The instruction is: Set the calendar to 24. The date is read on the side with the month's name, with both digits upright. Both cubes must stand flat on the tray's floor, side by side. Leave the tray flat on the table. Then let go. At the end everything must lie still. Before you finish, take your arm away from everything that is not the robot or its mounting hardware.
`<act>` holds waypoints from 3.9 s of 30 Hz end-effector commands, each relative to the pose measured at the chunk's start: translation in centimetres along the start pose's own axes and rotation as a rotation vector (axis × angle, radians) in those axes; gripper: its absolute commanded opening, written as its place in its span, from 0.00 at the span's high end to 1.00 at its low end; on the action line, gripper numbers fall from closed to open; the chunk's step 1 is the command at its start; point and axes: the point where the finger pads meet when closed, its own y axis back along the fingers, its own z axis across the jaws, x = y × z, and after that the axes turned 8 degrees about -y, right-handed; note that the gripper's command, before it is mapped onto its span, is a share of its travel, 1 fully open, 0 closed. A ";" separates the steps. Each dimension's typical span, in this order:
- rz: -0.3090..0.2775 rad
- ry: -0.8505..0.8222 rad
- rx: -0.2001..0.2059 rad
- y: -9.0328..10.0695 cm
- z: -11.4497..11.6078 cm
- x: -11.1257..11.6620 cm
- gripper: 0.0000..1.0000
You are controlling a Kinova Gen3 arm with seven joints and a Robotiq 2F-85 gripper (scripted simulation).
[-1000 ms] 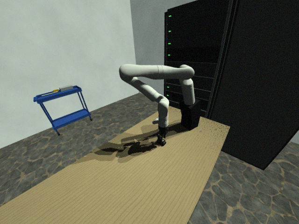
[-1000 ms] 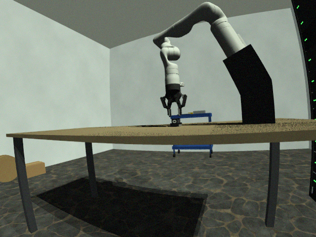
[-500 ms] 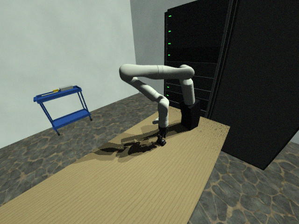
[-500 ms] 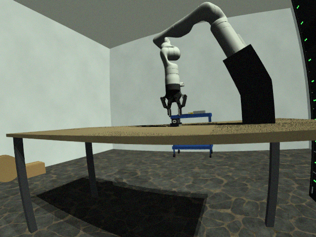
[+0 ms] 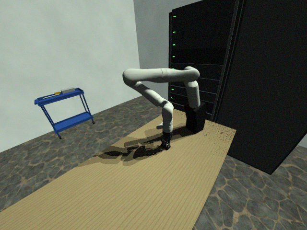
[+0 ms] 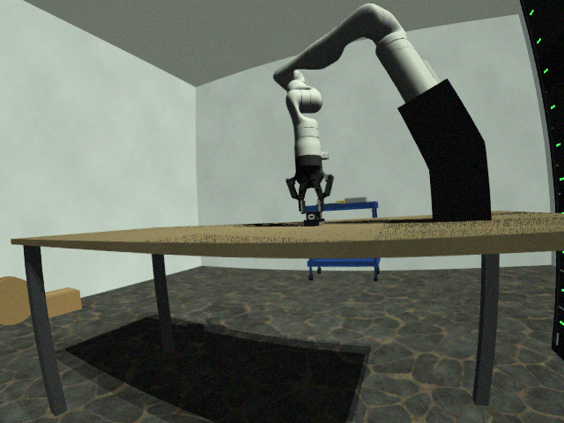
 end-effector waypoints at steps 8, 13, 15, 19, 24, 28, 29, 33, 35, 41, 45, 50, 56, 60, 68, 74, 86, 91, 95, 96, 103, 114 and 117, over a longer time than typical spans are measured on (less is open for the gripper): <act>0.009 0.004 0.001 -1.3 0.0 0.2 0.54; 0.009 0.005 -0.001 -1.3 0.1 0.2 0.54; 0.009 0.005 -0.001 -1.3 0.1 0.2 0.54; 0.009 0.005 -0.001 -1.3 0.1 0.2 0.54; 0.009 0.005 -0.001 -1.3 0.1 0.2 0.54; 0.009 0.005 -0.001 -1.3 0.1 0.2 0.54; 0.009 0.005 -0.001 -1.3 0.1 0.2 0.54; 0.009 0.005 -0.001 -1.3 0.1 0.2 0.54; 0.009 0.005 -0.001 -1.3 0.1 0.2 0.54; 0.009 0.005 -0.001 -1.3 0.1 0.2 0.54; 0.009 0.005 -0.001 -1.3 0.1 0.2 0.54; 0.009 0.005 -0.001 -1.3 0.1 0.2 0.74; 0.009 0.005 -0.001 -1.3 0.1 0.2 0.74; 0.009 0.005 -0.001 -1.3 0.1 0.2 0.74; 0.009 0.005 -0.001 -1.3 0.1 0.2 0.74; 0.009 0.005 -0.001 -1.3 0.1 0.2 0.74; 0.008 0.007 -0.001 -0.6 0.2 0.2 0.74; 0.010 0.008 0.001 1.9 0.1 0.3 0.74; -0.001 0.008 -0.007 4.7 0.3 -0.1 0.74; -0.001 0.008 -0.007 4.7 0.3 -0.1 0.74; -0.001 0.008 -0.007 7.9 0.4 -0.1 0.74; 0.000 0.007 -0.005 8.8 0.2 -0.1 0.74; 0.004 0.007 -0.004 8.8 0.2 0.0 0.74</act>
